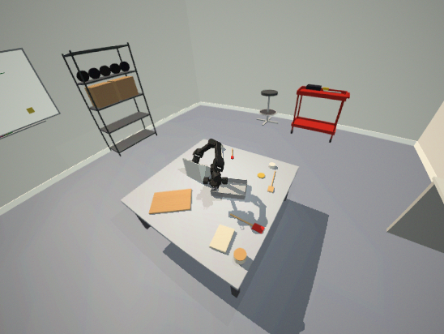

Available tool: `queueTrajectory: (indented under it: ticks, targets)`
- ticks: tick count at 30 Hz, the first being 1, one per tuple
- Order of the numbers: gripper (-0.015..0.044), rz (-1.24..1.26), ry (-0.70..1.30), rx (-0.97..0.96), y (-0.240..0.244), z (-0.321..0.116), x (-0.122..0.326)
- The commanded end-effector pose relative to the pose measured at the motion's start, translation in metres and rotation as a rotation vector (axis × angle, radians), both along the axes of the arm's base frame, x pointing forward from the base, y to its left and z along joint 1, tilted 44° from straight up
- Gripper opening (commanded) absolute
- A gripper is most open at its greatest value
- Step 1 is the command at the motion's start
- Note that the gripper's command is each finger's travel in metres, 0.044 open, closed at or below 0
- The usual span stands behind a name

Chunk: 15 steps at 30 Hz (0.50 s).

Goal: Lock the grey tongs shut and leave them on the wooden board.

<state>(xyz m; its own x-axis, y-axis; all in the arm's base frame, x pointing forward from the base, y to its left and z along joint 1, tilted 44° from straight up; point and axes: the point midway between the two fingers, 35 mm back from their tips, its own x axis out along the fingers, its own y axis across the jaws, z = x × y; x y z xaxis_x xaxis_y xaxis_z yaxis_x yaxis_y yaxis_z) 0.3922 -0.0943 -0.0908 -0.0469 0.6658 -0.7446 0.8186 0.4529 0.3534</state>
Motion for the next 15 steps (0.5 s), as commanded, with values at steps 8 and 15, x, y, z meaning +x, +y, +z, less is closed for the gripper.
queueTrajectory:
  ticks: [8,15]
  targets:
    - [-0.0150,0.193,-0.163,0.009,-0.047,-0.042,-0.037]
    - [-0.0150,0.313,-0.267,0.025,-0.070,-0.065,-0.063]
